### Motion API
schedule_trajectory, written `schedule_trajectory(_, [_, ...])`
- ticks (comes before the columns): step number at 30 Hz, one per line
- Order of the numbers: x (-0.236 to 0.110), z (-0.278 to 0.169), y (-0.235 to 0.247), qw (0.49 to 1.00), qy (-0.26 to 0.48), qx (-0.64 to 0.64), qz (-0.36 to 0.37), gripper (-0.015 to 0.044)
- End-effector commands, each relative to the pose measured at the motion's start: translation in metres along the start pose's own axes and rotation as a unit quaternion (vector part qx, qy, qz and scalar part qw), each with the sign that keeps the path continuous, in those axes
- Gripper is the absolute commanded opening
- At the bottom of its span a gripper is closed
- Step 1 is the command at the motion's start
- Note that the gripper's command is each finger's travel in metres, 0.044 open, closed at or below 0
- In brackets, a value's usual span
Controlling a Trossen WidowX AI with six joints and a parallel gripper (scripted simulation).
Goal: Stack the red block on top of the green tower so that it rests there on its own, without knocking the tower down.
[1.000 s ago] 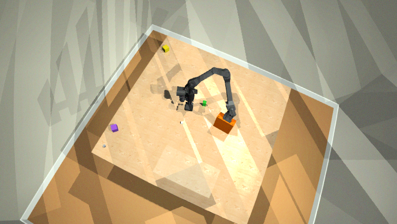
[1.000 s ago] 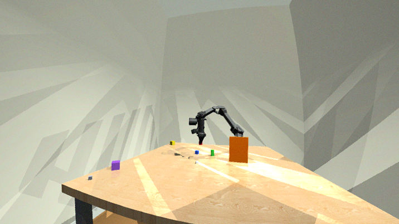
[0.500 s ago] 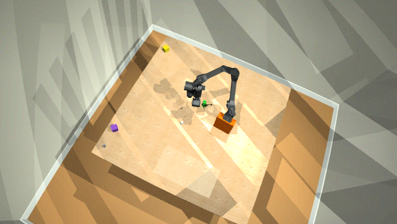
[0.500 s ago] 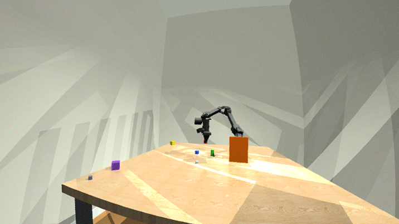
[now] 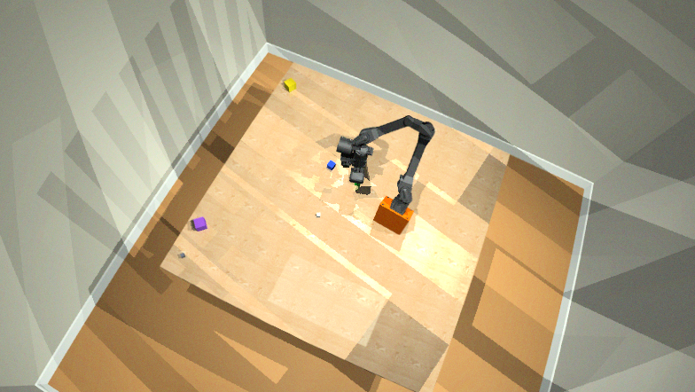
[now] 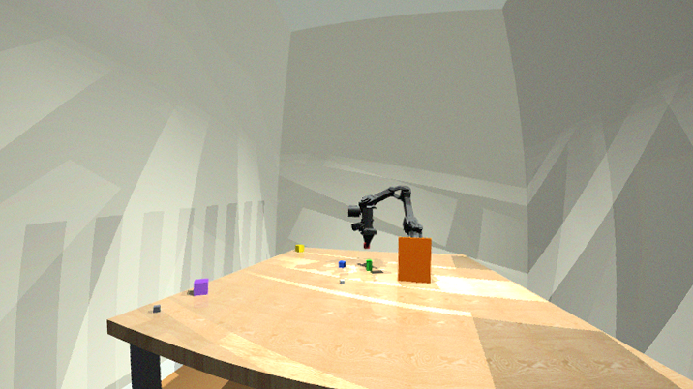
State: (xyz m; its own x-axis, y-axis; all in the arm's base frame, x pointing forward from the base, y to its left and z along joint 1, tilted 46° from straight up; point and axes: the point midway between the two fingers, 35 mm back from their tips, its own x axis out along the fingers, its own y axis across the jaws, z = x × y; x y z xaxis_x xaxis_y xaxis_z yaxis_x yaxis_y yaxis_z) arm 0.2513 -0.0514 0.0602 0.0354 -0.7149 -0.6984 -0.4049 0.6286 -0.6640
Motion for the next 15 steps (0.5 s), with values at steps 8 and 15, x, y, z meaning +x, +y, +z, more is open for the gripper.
schedule_trajectory(8, [0.012, -0.018, -0.004, 1.000, 0.001, -0.001, -0.002, 0.0000])
schedule_trajectory(15, [0.035, -0.018, -0.004, 1.000, 0.002, -0.001, -0.003, 0.0000])
